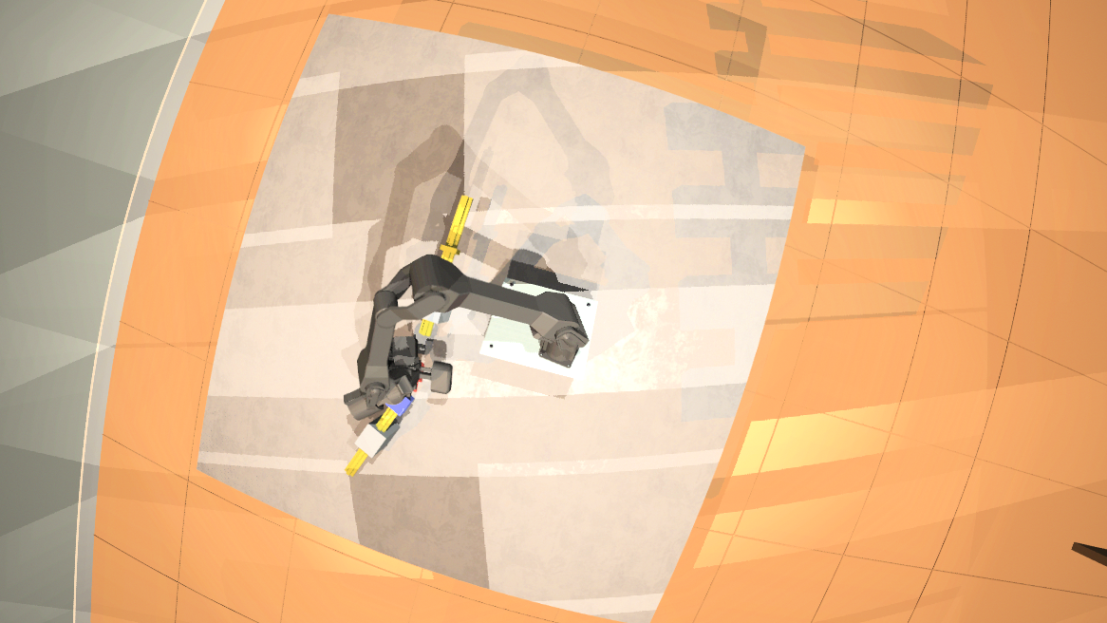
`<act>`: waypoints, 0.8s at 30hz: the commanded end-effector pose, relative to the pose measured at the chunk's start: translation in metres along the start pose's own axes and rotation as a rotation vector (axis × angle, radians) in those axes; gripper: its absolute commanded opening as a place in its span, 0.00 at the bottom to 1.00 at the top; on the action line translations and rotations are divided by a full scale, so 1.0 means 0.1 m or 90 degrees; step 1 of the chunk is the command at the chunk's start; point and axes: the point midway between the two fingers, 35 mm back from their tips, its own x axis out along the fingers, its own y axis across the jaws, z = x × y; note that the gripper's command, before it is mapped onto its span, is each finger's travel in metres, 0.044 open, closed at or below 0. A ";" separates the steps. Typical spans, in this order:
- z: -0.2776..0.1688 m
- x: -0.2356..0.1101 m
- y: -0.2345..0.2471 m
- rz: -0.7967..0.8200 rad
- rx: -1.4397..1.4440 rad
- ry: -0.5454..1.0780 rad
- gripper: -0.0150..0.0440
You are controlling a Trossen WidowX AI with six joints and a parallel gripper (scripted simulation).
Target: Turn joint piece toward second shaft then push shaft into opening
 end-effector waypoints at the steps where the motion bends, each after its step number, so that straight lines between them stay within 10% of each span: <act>1: 0.00 0.00 0.00 0.001 0.000 0.000 1.00; 24: 0.12 -0.27 0.00 0.011 -0.005 0.295 1.00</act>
